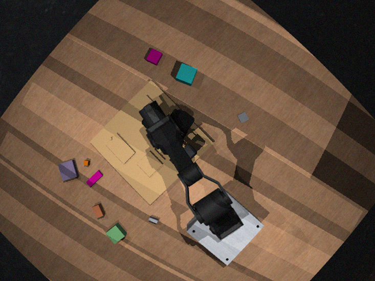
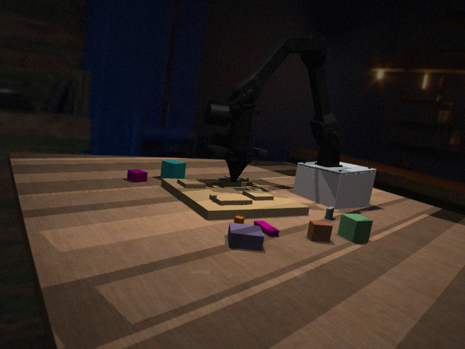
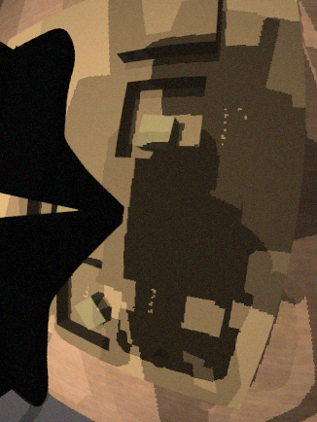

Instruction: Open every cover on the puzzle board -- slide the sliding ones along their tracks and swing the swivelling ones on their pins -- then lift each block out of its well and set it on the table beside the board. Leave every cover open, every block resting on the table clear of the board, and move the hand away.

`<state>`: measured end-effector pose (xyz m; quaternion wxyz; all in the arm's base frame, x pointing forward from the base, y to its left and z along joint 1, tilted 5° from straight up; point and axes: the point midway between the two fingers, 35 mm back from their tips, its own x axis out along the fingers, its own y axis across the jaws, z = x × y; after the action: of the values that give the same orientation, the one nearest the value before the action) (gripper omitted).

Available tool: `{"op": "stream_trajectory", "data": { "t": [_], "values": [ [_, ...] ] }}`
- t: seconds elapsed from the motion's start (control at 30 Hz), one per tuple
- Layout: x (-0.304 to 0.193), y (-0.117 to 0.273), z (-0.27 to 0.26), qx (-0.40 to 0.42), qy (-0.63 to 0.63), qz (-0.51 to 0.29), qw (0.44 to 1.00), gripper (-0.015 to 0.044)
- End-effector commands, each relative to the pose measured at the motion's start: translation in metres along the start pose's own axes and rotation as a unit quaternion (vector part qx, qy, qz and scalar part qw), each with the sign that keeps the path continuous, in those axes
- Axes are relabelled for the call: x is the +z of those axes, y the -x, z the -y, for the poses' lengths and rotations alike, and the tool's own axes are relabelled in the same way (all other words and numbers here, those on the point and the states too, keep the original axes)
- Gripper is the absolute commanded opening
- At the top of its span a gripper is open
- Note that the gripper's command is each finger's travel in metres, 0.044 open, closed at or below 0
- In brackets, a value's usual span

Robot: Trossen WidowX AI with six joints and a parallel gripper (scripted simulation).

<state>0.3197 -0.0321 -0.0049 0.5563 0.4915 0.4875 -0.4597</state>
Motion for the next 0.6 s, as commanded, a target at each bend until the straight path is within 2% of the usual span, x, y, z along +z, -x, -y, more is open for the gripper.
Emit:
{"op": "stream_trajectory", "data": {
  "t": [0.0,0.57],
  "values": [
    [0.001,0.006,-0.002,0.003,0.002,0.0,1.0,0.0],
    [0.001,0.029,-0.003,0.004,0.002,0.0,1.0,0.0]
  ]
}}
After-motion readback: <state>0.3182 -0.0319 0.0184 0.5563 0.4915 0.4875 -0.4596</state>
